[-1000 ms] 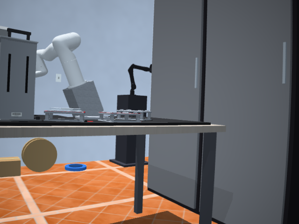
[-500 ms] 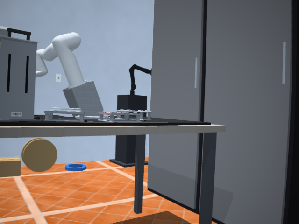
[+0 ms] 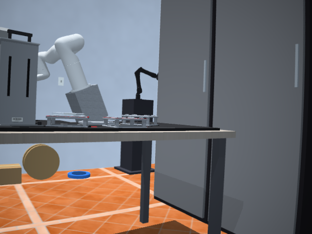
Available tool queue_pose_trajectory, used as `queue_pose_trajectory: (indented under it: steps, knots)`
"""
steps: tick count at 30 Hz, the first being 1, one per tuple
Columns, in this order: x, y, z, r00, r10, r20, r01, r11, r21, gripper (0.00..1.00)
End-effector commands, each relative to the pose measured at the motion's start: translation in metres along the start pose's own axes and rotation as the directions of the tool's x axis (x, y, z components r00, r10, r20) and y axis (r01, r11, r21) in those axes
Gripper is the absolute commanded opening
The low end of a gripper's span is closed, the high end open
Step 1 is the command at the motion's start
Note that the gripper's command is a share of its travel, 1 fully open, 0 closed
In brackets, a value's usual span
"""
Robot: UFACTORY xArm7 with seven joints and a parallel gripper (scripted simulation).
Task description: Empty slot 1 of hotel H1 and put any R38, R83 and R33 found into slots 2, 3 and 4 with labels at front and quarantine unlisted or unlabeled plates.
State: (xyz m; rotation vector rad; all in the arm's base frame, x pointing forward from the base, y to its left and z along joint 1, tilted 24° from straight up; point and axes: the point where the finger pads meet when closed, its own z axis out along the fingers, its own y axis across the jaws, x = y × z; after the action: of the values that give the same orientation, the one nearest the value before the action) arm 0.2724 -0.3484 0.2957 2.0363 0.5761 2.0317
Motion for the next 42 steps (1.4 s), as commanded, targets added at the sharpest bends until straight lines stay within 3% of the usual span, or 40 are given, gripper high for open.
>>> queue_pose_trajectory:
  steps: [1, 29, 42]
  knots:
    - [0.001, 0.000, 0.000, 1.000, -0.003, 0.000, 0.003, 1.000, 0.001, 1.00]
    - [0.001, 0.000, 0.000, 1.000, -0.003, 0.000, 0.003, 1.000, 0.001, 1.00]
    - [0.001, 0.000, -0.029, 1.000, -0.003, 0.000, 0.003, 1.000, 0.001, 1.00]
